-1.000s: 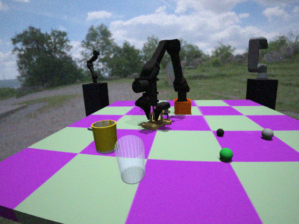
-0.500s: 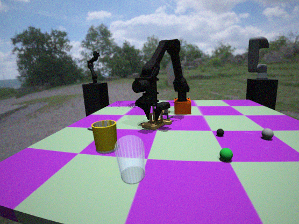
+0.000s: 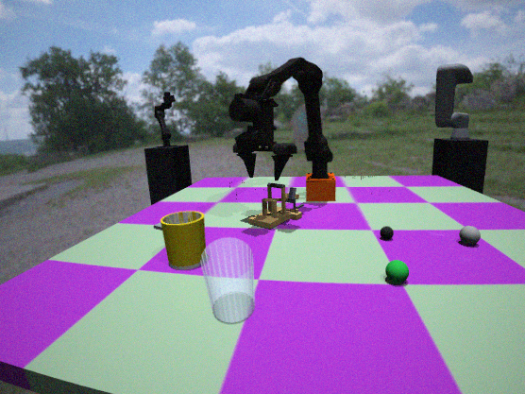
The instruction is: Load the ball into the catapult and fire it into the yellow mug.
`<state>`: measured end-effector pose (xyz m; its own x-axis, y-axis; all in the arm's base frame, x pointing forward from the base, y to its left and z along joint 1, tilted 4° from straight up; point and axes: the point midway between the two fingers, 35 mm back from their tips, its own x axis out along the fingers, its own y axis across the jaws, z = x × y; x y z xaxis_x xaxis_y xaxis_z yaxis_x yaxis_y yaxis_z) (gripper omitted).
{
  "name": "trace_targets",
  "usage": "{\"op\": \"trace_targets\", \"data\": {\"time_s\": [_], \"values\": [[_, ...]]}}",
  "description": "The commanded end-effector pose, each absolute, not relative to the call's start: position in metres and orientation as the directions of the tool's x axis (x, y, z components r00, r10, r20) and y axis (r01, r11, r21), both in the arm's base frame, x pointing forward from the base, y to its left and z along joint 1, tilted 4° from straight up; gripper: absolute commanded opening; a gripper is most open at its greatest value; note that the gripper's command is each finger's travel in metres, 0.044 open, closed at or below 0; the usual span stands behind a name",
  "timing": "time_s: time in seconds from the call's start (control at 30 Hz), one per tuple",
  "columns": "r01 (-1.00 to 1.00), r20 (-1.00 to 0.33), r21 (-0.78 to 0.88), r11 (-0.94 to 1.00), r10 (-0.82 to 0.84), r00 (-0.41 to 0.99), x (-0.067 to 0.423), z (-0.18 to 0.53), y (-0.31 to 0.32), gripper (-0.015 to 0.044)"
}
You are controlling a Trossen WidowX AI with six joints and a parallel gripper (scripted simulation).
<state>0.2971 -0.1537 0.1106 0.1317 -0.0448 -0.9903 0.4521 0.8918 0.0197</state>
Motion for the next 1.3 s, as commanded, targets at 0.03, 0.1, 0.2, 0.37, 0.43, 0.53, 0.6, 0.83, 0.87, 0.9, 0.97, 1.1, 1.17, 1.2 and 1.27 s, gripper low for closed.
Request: {"op": "trace_targets", "data": {"time_s": [0.03,0.1,0.2,0.37,0.43,0.53,0.6,0.83,0.87,0.9,0.97,1.1,1.17,1.2,1.27], "values": [[0.452,-0.994,0.02,0.892,-0.03,0.103,0.294,0.103,-0.152,0.044],[0.452,-0.993,0.02,0.892,-0.034,0.111,0.292,0.122,-0.152,0.044],[0.452,-0.991,0.02,0.892,-0.041,0.124,0.286,0.158,-0.149,0.044],[0.427,-0.995,0.022,0.904,-0.023,0.101,0.302,0.131,-0.134,0.0335],[0.393,-0.995,0.024,0.919,-0.018,0.103,0.318,0.125,-0.114,0.03],[0.331,-0.994,0.028,0.943,-0.008,0.106,0.342,0.114,-0.073,0.03],[0.281,-0.995,0.034,0.959,0.006,0.099,0.35,0.106,-0.049,0.03],[0.138,-0.996,0.031,0.99,0.02,0.083,0.372,0.083,0.029,0.03],[0.12,-0.996,0.029,0.992,0.019,0.082,0.374,0.08,0.04,0.03],[0.103,-0.996,0.027,0.994,0.019,0.082,0.376,0.077,0.052,0.03],[0.055,-0.996,0.022,0.998,0.017,0.084,0.379,0.074,0.069,0.03],[-0.005,-0.996,0.013,1.0,0.013,0.089,0.383,0.066,0.104,0.03],[-0.033,-0.996,0.008,0.999,0.011,0.093,0.384,0.06,0.126,0.03],[-0.039,-0.995,0.006,0.999,0.01,0.094,0.384,0.058,0.135,0.03],[-0.041,-0.995,0.004,0.999,0.008,0.097,0.384,0.054,0.151,0.03]]}}
